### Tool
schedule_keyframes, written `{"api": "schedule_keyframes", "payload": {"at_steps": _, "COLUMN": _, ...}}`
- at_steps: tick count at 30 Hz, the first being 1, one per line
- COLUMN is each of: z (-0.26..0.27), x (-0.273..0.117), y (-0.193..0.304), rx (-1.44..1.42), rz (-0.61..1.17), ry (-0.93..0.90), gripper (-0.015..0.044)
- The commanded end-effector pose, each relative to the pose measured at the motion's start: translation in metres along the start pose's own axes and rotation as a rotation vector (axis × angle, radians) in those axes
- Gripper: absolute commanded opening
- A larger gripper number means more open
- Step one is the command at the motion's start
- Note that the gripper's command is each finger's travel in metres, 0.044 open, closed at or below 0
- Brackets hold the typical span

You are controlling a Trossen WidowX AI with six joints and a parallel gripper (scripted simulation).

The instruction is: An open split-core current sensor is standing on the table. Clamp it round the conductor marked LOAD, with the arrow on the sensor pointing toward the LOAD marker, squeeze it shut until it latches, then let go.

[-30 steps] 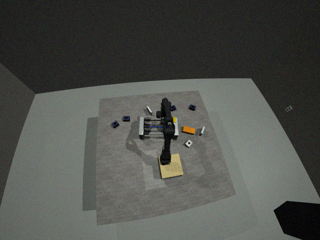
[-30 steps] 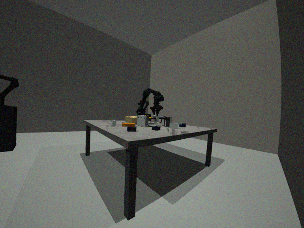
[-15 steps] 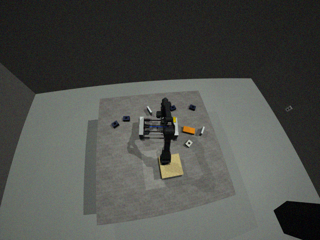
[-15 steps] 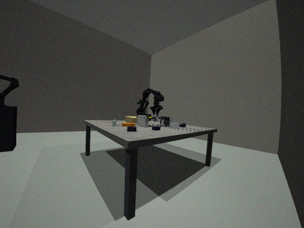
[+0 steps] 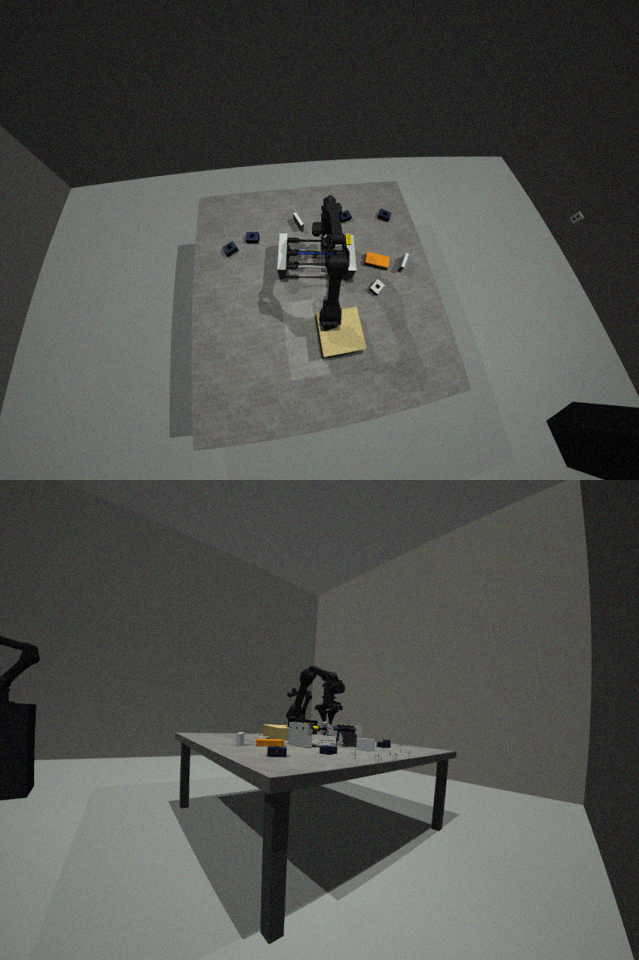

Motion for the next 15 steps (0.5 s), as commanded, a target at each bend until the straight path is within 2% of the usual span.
{"api": "schedule_keyframes", "payload": {"at_steps": 1, "z": 0.0002, "x": -0.0003, "y": 0.0, "rx": 0.0, "rz": 0.0, "ry": -0.001, "gripper": 0.0}}
{"api": "schedule_keyframes", "payload": {"at_steps": 6, "z": 0.0002, "x": -0.0003, "y": 0.0, "rx": 0.0, "rz": 0.0, "ry": -0.001, "gripper": 0.0}}
{"api": "schedule_keyframes", "payload": {"at_steps": 15, "z": 0.0002, "x": -0.0003, "y": 0.0, "rx": 0.0, "rz": 0.0, "ry": -0.001, "gripper": 0.0236}}
Point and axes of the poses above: the point midway between the two fingers, 35 mm back from their tips, its own x axis out along the fingers, its own z axis across the jaws, y = z × x, the point moved 10 cm from there along -x, back along the fingers, and after that the axes turned 1 degree about -x, right-handed, at the moved point
